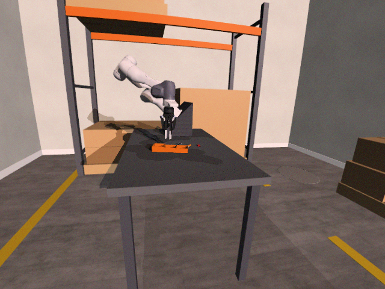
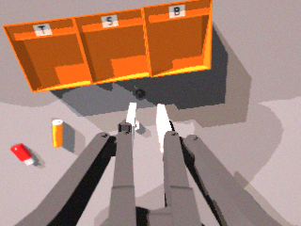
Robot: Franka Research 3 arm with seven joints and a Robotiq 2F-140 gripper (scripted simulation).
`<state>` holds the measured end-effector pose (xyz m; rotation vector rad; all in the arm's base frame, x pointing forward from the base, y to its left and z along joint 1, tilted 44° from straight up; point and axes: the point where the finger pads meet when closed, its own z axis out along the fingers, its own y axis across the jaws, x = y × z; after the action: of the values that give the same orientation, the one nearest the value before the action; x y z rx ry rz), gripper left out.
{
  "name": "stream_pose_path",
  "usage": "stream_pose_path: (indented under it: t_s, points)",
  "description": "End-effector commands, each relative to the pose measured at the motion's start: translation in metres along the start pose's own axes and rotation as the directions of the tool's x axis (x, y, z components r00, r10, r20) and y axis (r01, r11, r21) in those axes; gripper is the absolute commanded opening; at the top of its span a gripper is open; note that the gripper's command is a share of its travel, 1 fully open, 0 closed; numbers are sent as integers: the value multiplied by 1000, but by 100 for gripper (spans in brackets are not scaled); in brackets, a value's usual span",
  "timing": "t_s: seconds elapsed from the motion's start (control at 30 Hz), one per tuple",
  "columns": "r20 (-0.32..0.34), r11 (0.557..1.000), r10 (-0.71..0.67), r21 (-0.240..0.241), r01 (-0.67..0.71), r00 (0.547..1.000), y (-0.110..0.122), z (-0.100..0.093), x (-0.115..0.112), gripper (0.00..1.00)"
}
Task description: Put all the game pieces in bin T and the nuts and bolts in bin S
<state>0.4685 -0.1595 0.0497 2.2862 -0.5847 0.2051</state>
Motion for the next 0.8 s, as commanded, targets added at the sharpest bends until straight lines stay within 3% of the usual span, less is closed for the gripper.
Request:
stream_pose_path:
  t_s: [0.0,0.77]
  points:
    - [-17,999,20,30,-19,1000,-7,-1,4,19]
    - [-17,999,20,30,-19,1000,-8,-1,4,19]
